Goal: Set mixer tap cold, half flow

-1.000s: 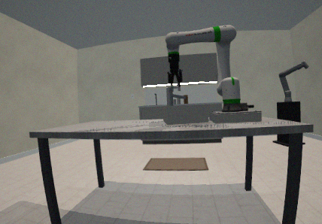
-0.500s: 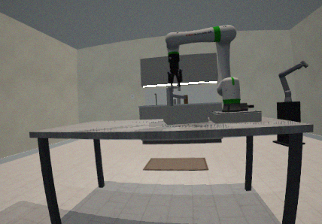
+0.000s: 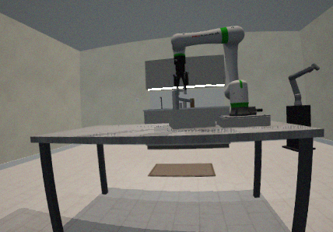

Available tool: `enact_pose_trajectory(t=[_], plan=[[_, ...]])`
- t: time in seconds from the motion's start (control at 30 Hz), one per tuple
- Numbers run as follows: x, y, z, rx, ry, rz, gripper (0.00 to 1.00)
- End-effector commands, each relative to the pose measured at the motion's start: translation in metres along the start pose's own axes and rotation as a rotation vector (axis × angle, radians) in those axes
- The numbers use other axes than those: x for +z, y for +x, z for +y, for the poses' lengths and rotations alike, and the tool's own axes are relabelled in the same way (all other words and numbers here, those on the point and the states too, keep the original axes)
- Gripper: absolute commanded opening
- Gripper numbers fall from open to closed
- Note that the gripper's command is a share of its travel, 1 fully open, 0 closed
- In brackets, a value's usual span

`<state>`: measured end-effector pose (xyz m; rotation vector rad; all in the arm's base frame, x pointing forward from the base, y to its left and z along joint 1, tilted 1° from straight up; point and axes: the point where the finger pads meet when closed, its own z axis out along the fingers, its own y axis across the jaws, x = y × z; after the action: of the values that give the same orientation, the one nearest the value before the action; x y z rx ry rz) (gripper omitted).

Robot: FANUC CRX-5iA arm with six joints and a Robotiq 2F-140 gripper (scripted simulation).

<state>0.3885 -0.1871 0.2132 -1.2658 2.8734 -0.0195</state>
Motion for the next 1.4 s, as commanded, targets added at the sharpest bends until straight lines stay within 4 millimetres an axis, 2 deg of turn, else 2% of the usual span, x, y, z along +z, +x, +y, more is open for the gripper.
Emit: enact_pose_trajectory(t=[0.0, 0.03, 0.07, 1.37], plan=[[-0.0002, -0.0001, -0.0001, 0.0, 0.0, 0.0, 0.42], [-0.0002, -0.0001, -0.0001, 0.0, 0.0, 0.0, 0.42], [-0.0002, -0.0001, -0.0001, 0.0, 0.0, 0.0, 0.0], [-0.0002, -0.0001, -0.0001, 0.0, 0.0, 0.0, 0.0]])
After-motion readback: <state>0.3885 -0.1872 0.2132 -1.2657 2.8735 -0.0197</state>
